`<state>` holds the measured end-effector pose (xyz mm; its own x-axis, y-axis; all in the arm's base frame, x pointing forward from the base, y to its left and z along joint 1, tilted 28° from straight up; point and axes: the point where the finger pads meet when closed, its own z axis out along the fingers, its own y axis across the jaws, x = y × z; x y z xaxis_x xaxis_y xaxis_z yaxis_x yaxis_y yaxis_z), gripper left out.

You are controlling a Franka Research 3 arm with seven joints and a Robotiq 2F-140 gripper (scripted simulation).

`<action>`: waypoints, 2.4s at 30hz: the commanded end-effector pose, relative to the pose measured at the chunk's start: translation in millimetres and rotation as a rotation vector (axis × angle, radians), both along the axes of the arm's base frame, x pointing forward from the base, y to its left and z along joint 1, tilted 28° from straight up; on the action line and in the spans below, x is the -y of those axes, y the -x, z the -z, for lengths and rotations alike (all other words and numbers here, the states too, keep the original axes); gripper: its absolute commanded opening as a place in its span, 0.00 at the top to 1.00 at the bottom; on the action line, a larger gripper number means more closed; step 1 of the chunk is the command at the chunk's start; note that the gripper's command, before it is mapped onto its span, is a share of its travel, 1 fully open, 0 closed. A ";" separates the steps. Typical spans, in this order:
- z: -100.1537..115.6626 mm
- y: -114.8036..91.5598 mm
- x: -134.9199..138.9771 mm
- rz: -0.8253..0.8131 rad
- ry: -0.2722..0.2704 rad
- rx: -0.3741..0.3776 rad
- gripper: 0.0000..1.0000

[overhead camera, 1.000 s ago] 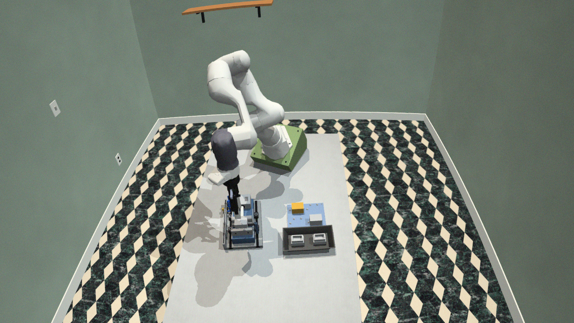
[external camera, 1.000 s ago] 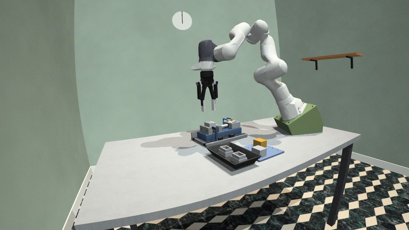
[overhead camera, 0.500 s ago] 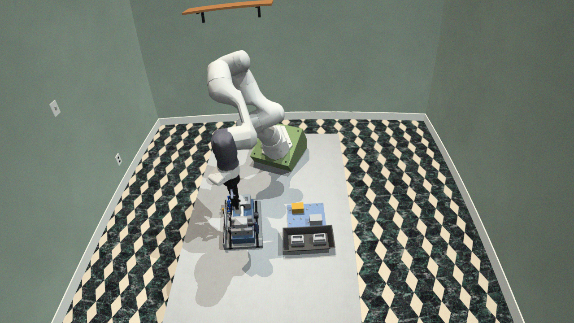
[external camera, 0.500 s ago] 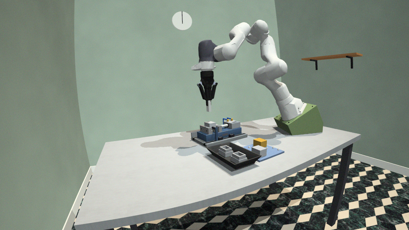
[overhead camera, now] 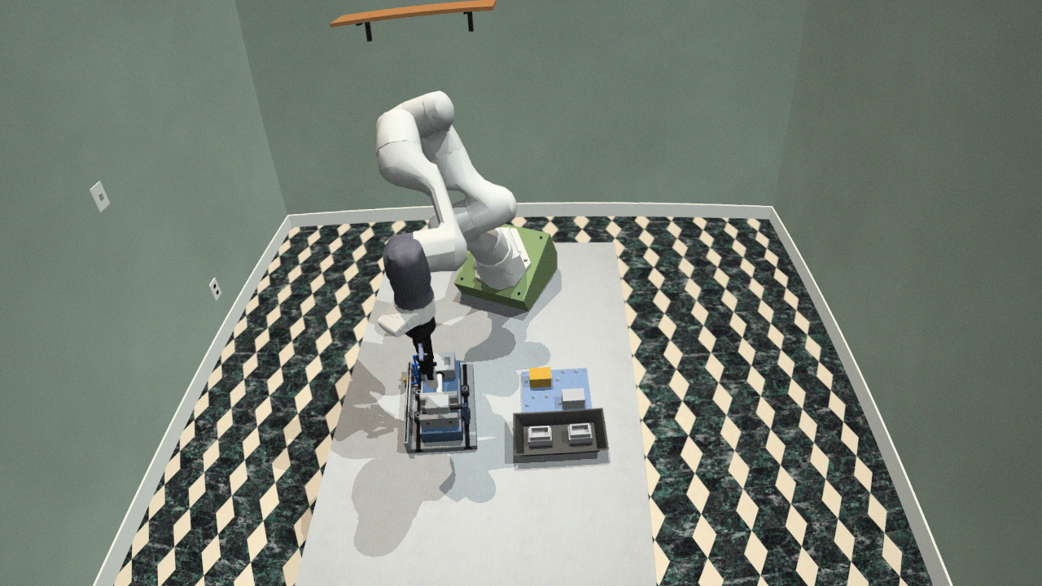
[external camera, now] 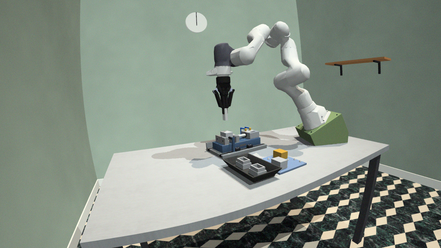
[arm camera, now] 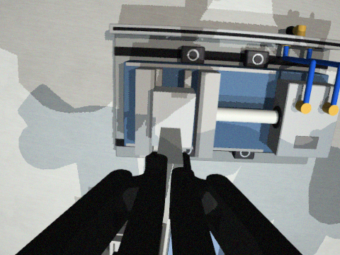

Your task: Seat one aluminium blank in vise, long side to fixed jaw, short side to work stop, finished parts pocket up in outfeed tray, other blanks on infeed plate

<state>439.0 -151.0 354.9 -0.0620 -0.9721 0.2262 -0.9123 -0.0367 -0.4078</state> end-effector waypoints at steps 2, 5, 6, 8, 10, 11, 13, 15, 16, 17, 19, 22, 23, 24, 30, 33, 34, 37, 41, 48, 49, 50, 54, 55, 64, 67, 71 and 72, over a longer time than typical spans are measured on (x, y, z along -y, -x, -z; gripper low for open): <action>-1.1 0.5 -0.6 -0.005 0.001 -0.001 1.00; -1.1 0.5 -0.6 -0.005 0.001 -0.001 1.00; -1.1 0.5 -0.6 -0.005 0.001 -0.001 1.00; 0.0 3.5 -0.2 -0.005 0.001 -0.001 1.00; 4.9 15.7 1.0 -0.007 0.002 -0.002 1.00; 8.3 23.4 1.5 -0.008 0.003 -0.002 1.00; 14.0 35.1 2.0 -0.011 0.004 -0.003 1.00; 15.4 37.8 2.1 -0.011 0.004 -0.003 1.00; 15.4 37.8 2.1 -0.011 0.004 -0.003 1.00; 15.4 37.8 2.1 -0.011 0.004 -0.003 1.00; 15.4 37.8 2.1 -0.011 0.004 -0.003 1.00; 15.4 37.8 2.1 -0.011 0.004 -0.003 1.00; 15.4 37.8 2.1 -0.011 0.004 -0.003 1.00; 15.4 37.8 2.1 -0.011 0.004 -0.003 1.00; 15.4 37.8 2.1 -0.011 0.004 -0.003 1.00; 15.4 37.8 2.1 -0.011 0.004 -0.003 1.00; 15.4 37.8 2.1 -0.011 0.004 -0.003 1.00; 15.4 37.8 2.1 -0.011 0.004 -0.003 1.00; 15.4 37.8 2.1 -0.011 0.004 -0.003 1.00; 15.4 37.8 2.1 -0.011 0.004 -0.003 1.00; 15.4 37.8 2.1 -0.011 0.004 -0.003 1.00; 15.4 37.8 2.1 -0.011 0.004 -0.003 1.00; 15.7 37.7 2.2 -0.011 0.004 -0.003 1.00; 15.7 37.7 2.2 -0.011 0.004 -0.003 1.00; 20.0 35.7 3.3 -0.011 0.004 -0.003 1.00; 23.1 34.3 4.1 -0.011 0.004 -0.003 1.00; 28.5 31.8 5.5 -0.011 0.004 -0.003 1.00; 28.5 31.8 5.5 -0.011 0.004 -0.003 1.00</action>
